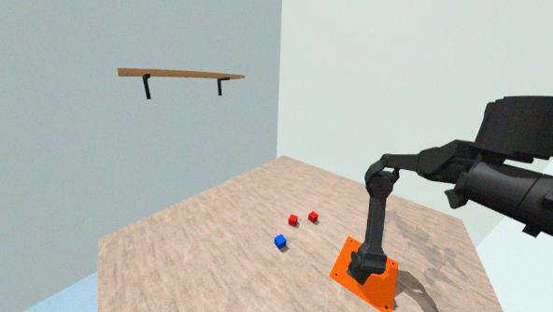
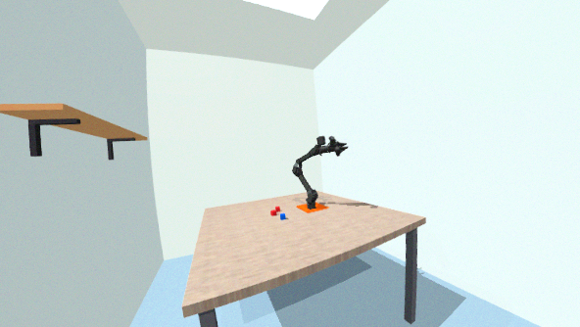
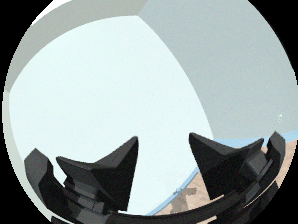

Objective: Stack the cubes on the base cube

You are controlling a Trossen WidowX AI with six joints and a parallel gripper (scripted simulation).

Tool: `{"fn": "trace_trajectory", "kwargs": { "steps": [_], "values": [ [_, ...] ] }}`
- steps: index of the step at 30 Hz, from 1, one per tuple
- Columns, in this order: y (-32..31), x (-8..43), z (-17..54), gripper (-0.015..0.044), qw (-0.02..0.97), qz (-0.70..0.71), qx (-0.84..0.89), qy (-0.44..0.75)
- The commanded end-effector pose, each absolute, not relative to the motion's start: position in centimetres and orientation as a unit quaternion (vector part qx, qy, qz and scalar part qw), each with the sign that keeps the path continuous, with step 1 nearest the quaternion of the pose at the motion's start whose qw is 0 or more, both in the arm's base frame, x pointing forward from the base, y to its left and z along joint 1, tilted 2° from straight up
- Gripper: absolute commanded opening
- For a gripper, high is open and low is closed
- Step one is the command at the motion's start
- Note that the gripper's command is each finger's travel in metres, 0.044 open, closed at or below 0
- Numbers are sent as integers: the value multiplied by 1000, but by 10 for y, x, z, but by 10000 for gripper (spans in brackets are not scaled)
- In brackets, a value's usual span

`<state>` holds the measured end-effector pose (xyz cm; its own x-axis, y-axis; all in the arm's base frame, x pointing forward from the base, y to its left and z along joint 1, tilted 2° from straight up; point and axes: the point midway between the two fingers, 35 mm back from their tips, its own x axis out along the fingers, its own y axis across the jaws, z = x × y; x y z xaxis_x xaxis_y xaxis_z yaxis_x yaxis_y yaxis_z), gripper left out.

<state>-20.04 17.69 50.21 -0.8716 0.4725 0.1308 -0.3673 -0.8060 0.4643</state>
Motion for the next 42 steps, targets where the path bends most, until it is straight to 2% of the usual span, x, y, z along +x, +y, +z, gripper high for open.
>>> {"fn": "trace_trajectory", "kwargs": {
  "steps": [1,23,42],
  "values": [
    [207,-187,488,265,287,933,98,194],
    [313,-68,419,265,541,833,-55,107],
    [332,72,355,265,671,700,-223,102]
  ]
}}
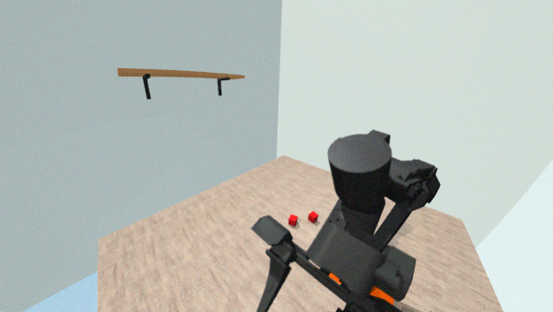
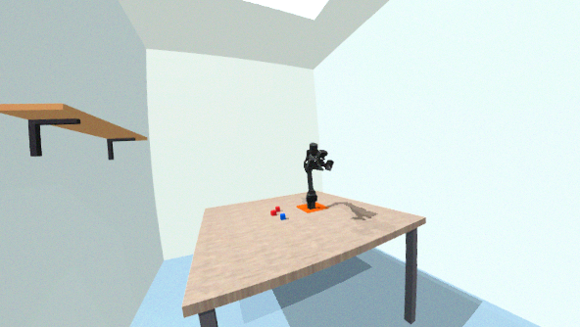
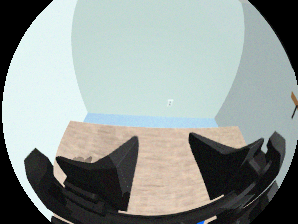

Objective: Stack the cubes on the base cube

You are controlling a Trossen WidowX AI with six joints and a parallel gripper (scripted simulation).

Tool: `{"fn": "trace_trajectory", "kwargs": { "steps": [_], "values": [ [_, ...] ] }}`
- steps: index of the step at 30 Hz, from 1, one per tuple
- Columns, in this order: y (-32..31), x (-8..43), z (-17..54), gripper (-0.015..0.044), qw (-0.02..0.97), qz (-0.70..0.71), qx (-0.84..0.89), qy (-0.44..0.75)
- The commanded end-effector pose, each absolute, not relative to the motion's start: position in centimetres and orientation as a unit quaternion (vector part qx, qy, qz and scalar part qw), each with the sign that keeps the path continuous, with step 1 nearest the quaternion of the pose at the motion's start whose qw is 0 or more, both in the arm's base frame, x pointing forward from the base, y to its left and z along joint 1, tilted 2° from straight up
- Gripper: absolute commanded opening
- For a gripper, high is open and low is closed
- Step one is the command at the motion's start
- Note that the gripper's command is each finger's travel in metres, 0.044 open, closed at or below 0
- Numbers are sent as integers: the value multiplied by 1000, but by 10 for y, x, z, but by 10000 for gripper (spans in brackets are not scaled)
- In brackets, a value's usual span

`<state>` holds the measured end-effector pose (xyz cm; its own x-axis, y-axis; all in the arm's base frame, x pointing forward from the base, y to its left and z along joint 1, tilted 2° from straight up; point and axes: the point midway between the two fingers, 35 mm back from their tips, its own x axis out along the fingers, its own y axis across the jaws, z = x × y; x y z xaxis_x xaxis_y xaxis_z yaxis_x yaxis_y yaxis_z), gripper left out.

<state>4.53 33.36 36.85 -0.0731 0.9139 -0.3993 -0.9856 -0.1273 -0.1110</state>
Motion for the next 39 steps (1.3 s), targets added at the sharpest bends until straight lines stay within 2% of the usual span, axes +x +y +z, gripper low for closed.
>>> {"fn": "trace_trajectory", "kwargs": {
  "steps": [1,22,39],
  "values": [
    [331,80,352,265,675,692,-232,103],
    [263,222,284,265,710,549,-402,181],
    [159,295,235,265,673,471,-493,287]
  ]
}}
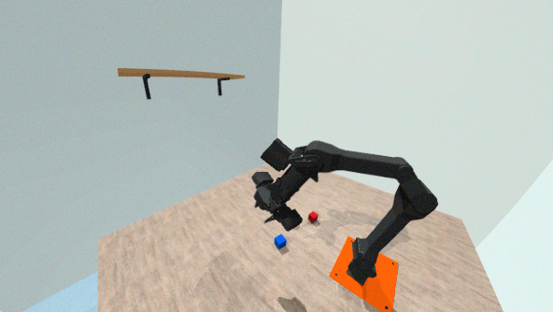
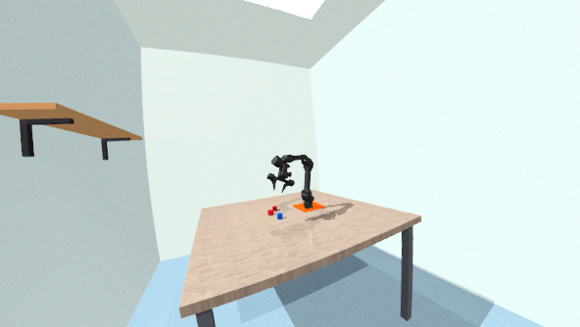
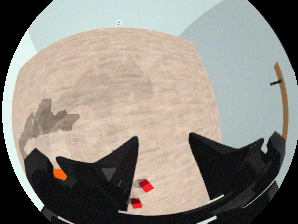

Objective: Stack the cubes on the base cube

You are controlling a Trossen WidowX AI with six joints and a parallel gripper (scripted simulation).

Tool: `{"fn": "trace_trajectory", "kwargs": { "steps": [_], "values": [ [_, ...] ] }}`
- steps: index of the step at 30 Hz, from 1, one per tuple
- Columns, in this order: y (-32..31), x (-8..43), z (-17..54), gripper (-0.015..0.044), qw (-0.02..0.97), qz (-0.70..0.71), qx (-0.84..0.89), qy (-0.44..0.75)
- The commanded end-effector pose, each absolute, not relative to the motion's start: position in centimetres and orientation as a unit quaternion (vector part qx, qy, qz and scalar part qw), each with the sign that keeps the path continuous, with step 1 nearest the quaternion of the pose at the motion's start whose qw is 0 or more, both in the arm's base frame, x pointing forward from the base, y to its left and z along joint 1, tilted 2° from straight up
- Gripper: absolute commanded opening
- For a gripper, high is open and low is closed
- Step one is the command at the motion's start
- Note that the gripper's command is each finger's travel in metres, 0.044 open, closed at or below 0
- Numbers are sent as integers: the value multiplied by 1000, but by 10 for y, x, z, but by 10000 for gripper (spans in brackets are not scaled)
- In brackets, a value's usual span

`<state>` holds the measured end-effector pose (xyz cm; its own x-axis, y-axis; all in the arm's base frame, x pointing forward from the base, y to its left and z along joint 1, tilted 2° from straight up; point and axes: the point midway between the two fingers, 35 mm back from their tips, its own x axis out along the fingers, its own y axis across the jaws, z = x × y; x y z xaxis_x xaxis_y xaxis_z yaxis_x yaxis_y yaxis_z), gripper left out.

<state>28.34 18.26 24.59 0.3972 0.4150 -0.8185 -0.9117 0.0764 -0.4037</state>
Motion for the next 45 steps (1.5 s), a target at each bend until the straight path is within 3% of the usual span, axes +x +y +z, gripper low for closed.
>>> {"fn": "trace_trajectory", "kwargs": {
  "steps": [1,18,36,45],
  "values": [
    [152,297,232,265,669,468,-496,294],
    [31,314,191,265,600,446,-524,409],
    [-86,277,158,265,527,479,-487,505],
    [-95,273,145,265,523,485,-481,510]
  ]
}}
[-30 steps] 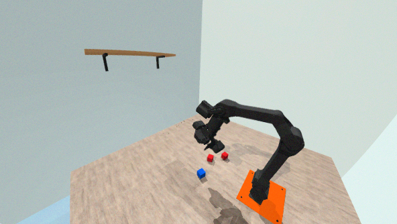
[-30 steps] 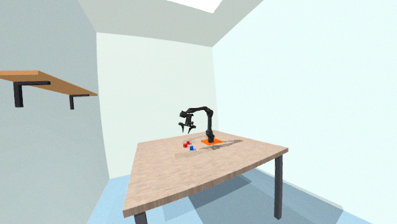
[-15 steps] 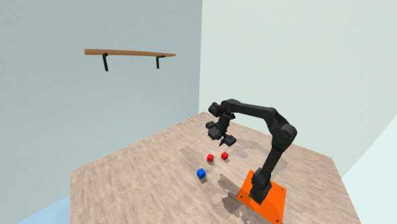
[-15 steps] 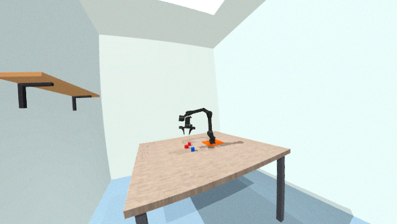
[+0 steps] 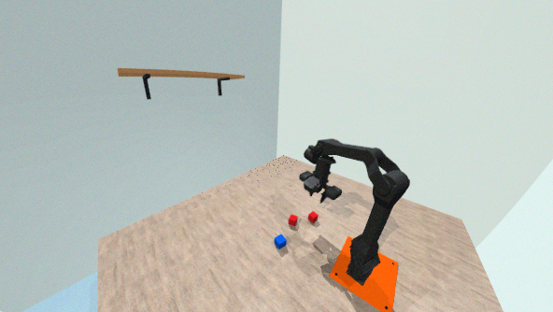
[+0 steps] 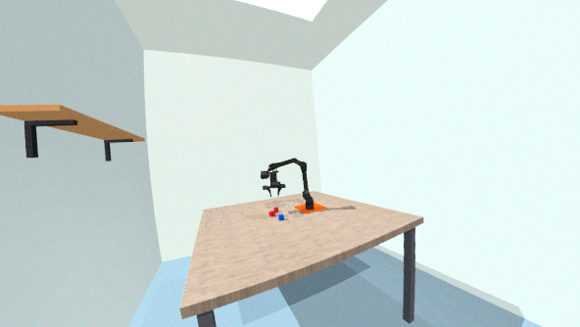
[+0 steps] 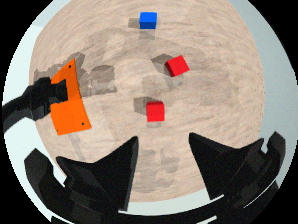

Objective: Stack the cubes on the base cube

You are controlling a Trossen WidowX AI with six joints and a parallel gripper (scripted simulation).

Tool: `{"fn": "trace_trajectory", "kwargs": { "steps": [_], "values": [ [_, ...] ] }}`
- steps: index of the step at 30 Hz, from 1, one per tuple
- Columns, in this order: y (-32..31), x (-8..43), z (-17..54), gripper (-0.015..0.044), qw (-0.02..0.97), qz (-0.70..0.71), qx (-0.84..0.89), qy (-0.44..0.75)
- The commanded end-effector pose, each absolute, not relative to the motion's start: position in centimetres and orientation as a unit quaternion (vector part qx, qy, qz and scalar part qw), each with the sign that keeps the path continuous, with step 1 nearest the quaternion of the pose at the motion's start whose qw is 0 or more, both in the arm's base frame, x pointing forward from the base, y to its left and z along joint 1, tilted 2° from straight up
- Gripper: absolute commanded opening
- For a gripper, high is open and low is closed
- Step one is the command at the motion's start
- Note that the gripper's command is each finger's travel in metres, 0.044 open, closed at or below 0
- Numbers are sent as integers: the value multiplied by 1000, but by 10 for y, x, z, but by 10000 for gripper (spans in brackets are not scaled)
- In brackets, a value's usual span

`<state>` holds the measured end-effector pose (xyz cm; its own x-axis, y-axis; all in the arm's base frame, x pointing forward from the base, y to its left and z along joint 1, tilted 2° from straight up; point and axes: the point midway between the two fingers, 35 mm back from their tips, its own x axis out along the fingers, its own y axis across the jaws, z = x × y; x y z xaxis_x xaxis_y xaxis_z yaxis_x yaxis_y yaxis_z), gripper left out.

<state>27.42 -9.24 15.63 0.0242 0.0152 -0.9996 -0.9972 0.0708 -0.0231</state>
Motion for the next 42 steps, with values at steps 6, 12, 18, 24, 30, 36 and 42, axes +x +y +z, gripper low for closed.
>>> {"fn": "trace_trajectory", "kwargs": {
  "steps": [6,12,18,24,30,36,42],
  "values": [
    [-94,273,103,265,523,485,-481,510],
    [-94,272,93,265,523,485,-481,510],
    [-94,273,79,265,523,485,-481,510],
    [-94,273,77,265,523,485,-481,510],
    [-94,273,67,265,523,485,-481,510],
    [-93,273,58,265,523,485,-481,510],
    [-93,273,48,265,523,485,-481,510]
  ]
}}
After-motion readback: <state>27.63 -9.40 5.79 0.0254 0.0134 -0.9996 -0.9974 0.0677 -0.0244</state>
